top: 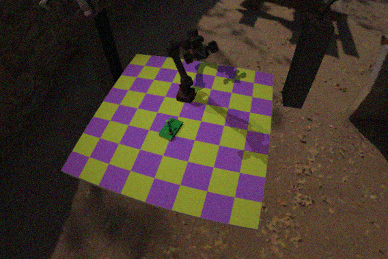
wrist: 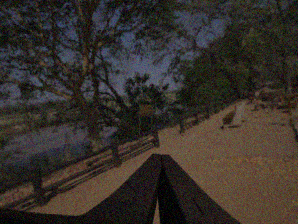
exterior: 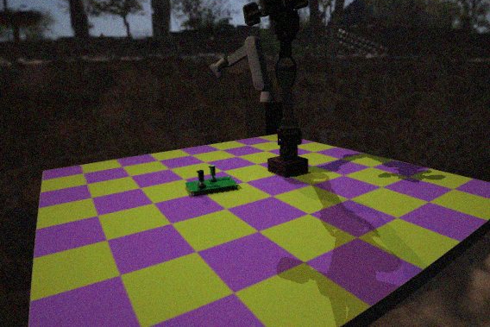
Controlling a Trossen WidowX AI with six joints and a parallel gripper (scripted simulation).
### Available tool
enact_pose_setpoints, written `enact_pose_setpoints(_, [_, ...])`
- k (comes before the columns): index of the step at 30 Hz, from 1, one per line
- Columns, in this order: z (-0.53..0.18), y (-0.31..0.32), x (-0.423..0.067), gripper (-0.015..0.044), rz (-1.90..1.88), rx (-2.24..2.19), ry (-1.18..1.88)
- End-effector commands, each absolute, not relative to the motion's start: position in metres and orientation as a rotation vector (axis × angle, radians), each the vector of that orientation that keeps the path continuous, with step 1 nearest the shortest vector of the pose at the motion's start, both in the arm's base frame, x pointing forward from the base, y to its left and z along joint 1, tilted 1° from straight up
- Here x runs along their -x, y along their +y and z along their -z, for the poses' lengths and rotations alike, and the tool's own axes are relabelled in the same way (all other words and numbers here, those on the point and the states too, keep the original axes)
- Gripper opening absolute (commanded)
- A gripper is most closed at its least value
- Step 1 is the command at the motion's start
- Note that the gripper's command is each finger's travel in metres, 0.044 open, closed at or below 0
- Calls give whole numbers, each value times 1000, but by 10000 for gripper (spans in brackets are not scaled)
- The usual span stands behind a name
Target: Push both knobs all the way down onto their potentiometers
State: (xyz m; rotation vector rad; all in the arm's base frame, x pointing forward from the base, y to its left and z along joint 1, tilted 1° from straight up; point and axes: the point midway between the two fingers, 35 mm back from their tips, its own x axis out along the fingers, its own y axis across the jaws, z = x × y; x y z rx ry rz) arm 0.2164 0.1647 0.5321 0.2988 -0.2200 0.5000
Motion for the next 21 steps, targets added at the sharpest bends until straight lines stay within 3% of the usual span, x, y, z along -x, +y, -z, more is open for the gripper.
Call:
enact_pose_setpoints(1, [-502,173,-244,0,-453,-165,-133])
enact_pose_setpoints(21, [-372,131,-338,0,-260,290,296])
